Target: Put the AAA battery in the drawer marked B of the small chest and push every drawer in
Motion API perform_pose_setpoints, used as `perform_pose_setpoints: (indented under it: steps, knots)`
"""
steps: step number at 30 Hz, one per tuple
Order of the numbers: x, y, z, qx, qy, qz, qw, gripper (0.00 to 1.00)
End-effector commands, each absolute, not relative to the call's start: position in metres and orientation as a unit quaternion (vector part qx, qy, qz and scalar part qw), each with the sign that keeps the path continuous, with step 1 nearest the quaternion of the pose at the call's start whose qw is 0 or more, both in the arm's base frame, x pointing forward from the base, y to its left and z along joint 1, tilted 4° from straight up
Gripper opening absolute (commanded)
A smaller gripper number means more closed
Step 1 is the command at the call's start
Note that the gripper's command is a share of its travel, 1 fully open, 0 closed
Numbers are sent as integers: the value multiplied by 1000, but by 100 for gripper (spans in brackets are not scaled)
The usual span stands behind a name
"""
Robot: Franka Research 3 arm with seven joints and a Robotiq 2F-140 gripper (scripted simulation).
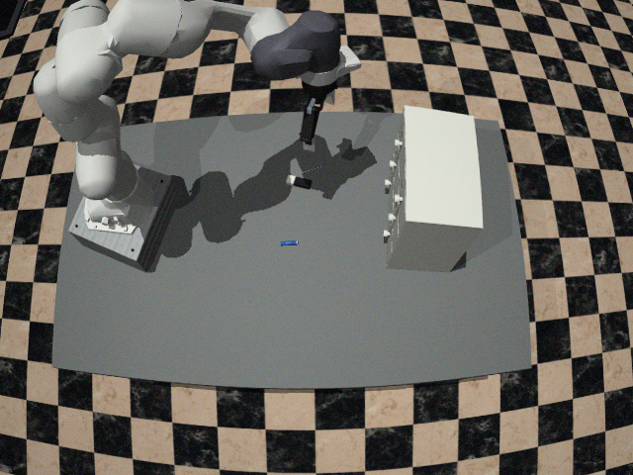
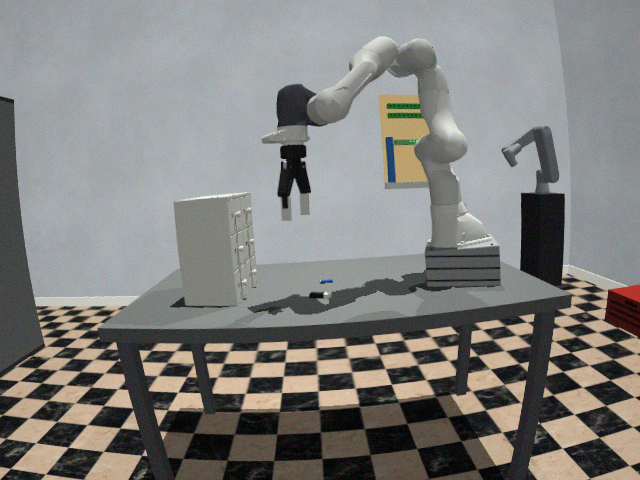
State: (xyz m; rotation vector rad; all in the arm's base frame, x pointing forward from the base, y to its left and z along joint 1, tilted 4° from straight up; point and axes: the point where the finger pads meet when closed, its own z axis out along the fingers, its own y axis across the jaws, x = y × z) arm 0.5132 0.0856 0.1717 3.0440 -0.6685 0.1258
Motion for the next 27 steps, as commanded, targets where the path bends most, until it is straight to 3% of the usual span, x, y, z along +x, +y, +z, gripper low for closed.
perform_pose_setpoints:
  steps: [1, 27]
  knots:
    - [513, 87, 170, 987, -155, 34, 9, 100]
    - [515, 93, 170, 995, -98, 33, 11, 100]
